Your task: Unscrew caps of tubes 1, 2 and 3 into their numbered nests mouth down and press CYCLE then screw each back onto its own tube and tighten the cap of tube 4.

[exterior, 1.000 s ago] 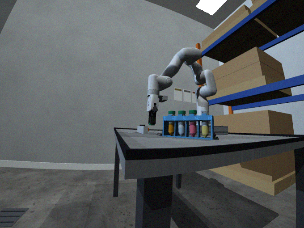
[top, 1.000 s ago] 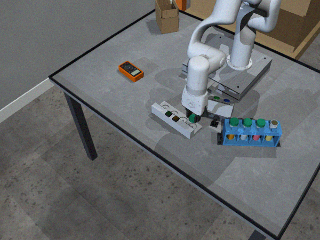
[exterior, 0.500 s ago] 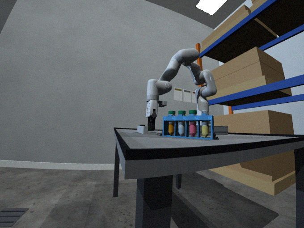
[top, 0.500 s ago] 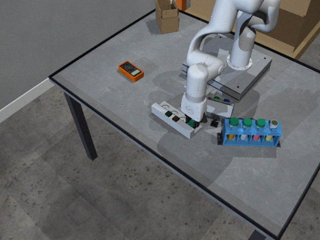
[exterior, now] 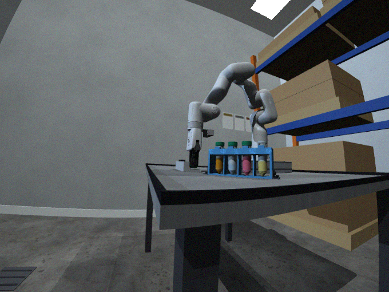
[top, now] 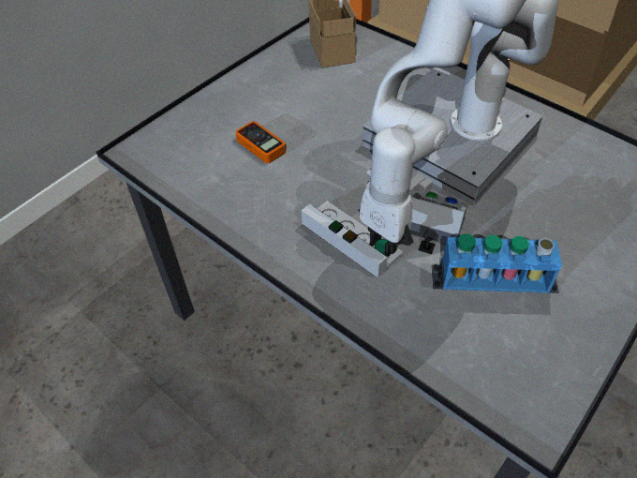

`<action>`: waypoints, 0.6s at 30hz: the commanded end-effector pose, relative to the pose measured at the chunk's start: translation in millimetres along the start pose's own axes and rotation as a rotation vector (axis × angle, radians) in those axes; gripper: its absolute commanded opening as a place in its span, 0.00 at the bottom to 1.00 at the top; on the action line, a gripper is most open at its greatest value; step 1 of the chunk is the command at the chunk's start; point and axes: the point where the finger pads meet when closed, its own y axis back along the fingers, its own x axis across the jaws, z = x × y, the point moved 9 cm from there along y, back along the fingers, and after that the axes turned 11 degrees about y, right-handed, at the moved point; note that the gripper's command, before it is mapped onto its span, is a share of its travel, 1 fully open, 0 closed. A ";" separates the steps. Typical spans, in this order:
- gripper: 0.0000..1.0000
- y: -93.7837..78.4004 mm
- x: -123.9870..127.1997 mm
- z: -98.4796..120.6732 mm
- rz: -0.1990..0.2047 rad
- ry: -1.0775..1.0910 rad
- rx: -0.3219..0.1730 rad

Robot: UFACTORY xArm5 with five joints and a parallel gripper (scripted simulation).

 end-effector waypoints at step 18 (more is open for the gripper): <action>0.00 -3.0 -1.4 -0.3 0.017 0.000 -0.004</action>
